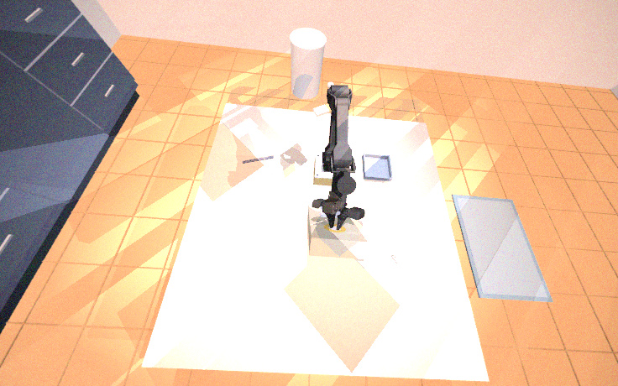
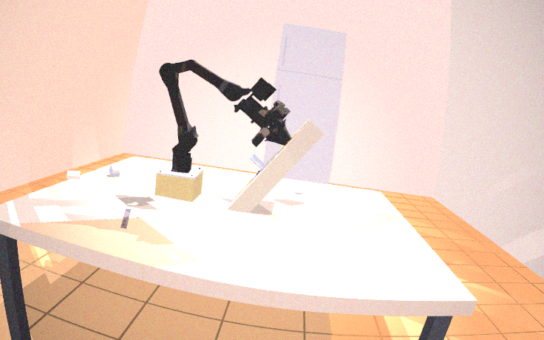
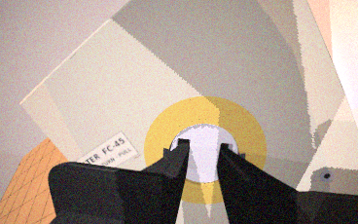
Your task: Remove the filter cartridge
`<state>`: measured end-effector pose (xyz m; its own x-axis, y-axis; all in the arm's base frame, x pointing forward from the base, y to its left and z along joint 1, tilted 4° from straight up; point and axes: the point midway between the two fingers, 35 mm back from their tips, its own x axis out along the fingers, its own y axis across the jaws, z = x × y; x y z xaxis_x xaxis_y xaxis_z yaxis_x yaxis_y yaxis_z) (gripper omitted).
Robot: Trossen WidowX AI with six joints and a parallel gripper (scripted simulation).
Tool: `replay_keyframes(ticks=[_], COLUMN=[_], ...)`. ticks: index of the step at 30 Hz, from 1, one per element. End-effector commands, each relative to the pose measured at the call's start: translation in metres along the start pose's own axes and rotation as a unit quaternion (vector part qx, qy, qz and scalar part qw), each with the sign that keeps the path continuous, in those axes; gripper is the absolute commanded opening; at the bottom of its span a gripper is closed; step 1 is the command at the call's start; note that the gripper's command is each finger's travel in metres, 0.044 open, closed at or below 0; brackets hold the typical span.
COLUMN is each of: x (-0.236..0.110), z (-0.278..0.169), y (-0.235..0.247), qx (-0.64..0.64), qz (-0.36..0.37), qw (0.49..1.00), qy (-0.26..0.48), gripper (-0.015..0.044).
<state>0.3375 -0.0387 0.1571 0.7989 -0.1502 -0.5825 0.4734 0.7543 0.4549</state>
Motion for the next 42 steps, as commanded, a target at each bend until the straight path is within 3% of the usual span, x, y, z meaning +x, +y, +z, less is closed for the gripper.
replay_keyframes(ticks=[1, 8, 26, 42], x=[0.003, 0.001, -0.072, -0.070], z=[0.001, 0.002, 0.001, -0.022], y=[0.002, 0.002, 0.001, -0.017], qx=[-0.075, -0.084, -0.047, -0.047], qz=[0.003, 0.002, 0.001, 0.001], qw=[0.997, 0.996, 0.999, 0.999], qy=[-0.003, -0.003, -0.001, 0.000], gripper=[0.0000, 0.0000, 0.0000, 0.0000])
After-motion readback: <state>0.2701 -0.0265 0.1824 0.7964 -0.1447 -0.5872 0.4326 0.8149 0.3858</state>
